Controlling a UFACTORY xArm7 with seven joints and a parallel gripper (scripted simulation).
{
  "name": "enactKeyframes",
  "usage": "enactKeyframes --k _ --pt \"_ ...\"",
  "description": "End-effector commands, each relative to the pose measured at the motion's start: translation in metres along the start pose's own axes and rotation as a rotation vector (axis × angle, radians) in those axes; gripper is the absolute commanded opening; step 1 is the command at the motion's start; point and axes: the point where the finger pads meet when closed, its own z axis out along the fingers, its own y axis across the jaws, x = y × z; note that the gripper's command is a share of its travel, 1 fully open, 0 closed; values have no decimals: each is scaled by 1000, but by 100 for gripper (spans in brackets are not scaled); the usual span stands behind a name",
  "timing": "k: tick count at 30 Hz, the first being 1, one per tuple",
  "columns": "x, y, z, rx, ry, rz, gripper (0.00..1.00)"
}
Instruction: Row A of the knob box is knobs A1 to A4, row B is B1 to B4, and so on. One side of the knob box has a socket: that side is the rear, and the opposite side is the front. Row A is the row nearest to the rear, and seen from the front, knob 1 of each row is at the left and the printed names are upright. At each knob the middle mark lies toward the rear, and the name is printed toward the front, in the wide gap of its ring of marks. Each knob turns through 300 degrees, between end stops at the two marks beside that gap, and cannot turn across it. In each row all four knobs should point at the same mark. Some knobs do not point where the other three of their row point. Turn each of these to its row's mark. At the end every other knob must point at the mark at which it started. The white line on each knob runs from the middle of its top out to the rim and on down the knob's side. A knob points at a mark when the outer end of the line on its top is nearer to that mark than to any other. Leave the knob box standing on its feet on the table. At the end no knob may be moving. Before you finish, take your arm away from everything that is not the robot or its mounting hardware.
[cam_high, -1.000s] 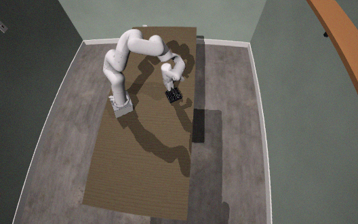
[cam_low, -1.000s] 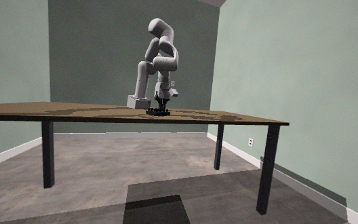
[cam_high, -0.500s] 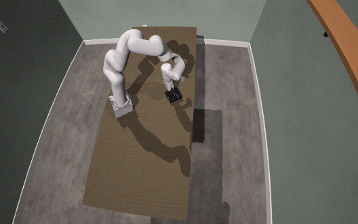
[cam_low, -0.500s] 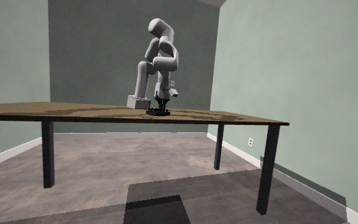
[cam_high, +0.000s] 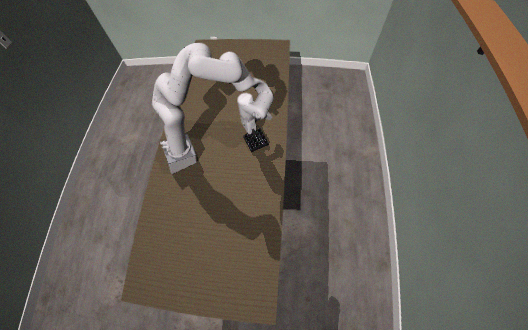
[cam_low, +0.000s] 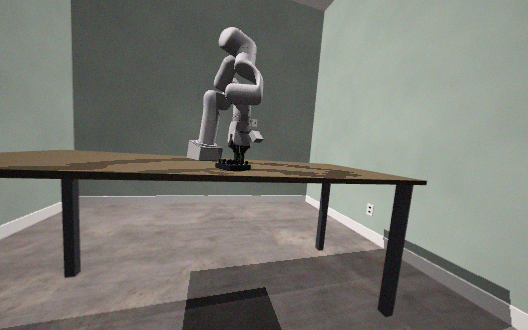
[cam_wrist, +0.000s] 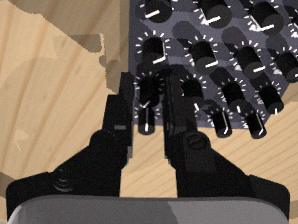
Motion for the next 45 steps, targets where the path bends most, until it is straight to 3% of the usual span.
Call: enactKeyframes --k 1,3,4,45 --pt "1 0 -1 0 2 0 19" --pt "1 0 -1 0 2 0 19" --pt "1 0 -1 0 2 0 8" --pt "1 0 -1 0 2 13 8"
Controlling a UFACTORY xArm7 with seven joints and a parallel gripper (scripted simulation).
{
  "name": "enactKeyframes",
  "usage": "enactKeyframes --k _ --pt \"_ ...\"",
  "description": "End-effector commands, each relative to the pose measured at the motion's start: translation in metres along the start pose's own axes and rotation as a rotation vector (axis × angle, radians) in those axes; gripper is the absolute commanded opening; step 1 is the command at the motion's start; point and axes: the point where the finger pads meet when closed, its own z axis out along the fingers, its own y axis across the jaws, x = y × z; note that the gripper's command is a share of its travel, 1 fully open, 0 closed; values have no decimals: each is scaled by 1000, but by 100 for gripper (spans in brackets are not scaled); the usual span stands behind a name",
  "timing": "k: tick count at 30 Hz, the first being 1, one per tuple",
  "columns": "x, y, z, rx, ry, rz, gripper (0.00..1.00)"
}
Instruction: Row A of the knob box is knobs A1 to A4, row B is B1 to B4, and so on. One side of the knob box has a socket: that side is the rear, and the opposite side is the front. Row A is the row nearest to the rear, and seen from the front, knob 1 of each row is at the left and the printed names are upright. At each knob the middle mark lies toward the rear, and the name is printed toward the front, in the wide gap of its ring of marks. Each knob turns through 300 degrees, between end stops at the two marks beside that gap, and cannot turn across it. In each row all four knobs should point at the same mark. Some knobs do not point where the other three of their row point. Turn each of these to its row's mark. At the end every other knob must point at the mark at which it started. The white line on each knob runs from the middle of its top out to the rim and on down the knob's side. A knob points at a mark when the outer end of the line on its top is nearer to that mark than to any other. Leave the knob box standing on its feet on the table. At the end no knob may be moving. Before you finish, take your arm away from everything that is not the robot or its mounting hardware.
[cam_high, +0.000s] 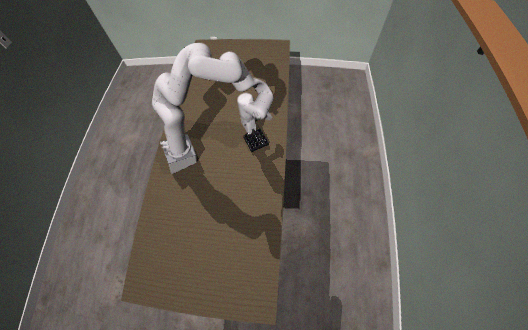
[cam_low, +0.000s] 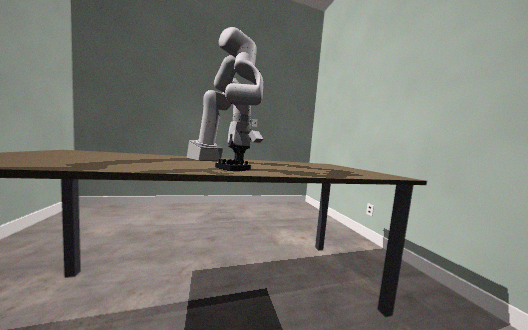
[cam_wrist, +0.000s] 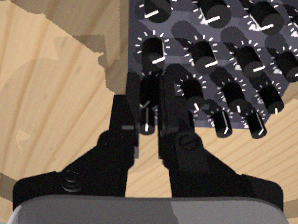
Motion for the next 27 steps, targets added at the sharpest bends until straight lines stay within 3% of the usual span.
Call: enactKeyframes --k 1,27 --pt "1 0 -1 0 2 8 8" --pt "1 0 -1 0 2 258 8"
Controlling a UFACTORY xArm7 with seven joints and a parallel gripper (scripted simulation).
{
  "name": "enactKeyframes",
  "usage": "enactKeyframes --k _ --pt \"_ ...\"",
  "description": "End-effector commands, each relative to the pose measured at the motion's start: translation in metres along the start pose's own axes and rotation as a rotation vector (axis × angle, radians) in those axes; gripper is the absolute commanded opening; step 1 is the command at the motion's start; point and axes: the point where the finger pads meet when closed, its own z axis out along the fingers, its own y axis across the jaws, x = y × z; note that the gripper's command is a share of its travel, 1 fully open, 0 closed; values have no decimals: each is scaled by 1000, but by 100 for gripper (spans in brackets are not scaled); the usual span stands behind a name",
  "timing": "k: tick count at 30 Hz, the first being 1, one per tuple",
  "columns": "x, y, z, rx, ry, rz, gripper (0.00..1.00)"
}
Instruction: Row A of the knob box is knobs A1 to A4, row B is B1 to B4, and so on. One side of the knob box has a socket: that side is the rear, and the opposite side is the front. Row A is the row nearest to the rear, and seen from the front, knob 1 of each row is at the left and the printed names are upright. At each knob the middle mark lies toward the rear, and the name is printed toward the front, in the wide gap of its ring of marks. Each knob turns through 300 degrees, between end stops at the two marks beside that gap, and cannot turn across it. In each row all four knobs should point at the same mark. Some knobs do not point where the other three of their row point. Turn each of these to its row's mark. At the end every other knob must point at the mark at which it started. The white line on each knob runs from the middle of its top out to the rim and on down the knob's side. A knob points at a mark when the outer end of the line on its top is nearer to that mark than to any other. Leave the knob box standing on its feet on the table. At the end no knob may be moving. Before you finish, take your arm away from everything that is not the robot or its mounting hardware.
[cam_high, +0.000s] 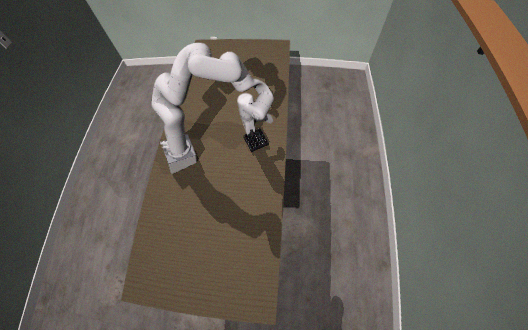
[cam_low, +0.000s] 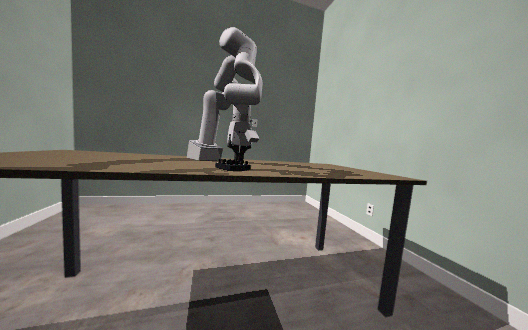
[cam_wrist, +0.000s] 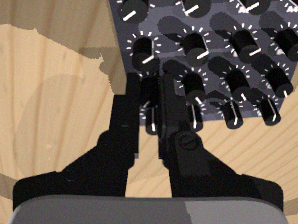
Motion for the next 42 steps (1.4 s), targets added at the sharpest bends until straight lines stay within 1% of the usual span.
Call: enactKeyframes --k 1,7,9,24,26,40,42 --pt "1 0 -1 -3 1 93 8" --pt "1 0 -1 -3 1 220 8" --pt "1 0 -1 -3 1 220 8" --pt "1 0 -1 -2 2 602 8" --pt "1 0 -1 -2 2 602 8" --pt "1 0 -1 -2 2 970 8" --pt "1 0 -1 -2 2 994 8"
